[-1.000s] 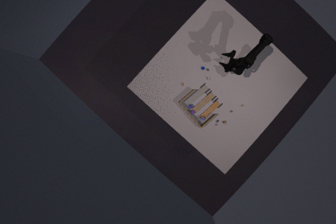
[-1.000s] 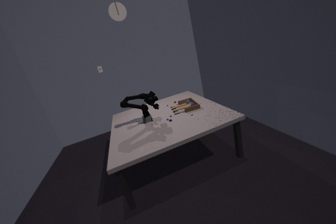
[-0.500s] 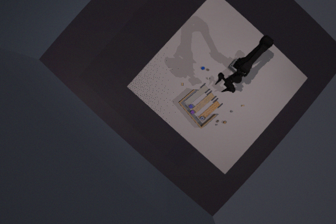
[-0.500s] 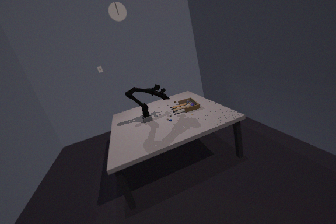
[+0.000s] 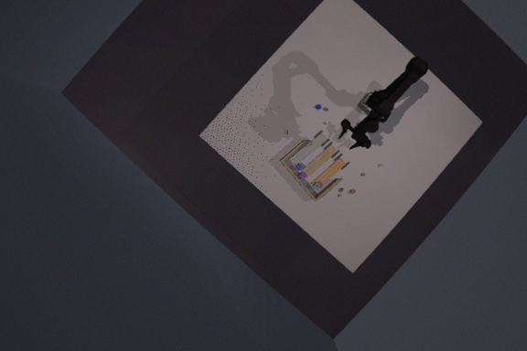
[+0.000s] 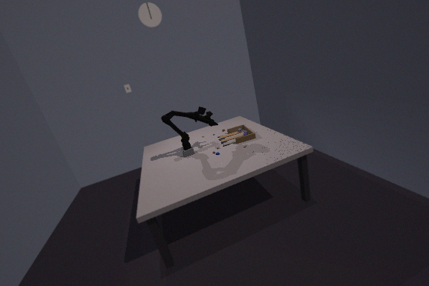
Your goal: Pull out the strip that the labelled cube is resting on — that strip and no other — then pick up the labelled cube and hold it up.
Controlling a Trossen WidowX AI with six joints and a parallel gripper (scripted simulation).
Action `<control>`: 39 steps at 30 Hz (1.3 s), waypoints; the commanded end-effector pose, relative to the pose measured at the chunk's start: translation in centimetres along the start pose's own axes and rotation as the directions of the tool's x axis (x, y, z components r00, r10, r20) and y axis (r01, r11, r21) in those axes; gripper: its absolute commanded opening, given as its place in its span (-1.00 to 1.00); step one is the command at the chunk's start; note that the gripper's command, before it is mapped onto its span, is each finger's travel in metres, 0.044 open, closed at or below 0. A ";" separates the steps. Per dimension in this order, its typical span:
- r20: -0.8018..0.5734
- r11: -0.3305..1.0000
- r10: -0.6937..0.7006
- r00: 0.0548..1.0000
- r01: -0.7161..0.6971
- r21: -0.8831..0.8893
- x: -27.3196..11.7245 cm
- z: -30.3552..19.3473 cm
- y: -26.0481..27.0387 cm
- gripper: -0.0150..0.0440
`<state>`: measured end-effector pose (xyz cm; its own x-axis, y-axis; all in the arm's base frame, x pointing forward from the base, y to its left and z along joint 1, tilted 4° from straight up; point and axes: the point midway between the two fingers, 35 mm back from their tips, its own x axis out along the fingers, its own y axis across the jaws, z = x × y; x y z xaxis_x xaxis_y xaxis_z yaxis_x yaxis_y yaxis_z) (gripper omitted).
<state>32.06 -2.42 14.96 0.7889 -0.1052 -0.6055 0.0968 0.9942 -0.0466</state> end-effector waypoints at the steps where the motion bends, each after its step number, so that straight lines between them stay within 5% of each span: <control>1: -0.051 1.000 0.018 0.999 -0.017 0.013 0.8 0.4 0.6 0.60; 13: -0.522 0.995 0.068 0.850 -0.018 0.102 7.8 0.0 6.6 -0.47; 24: -0.802 0.992 0.014 0.597 0.095 0.087 12.8 -3.6 11.1 -0.49; 39: -0.805 0.992 0.012 0.593 0.096 0.086 14.0 -4.9 11.2 -0.49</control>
<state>41.25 7.29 2.70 -0.0142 -0.0351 -0.9993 0.2209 0.9746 -0.0374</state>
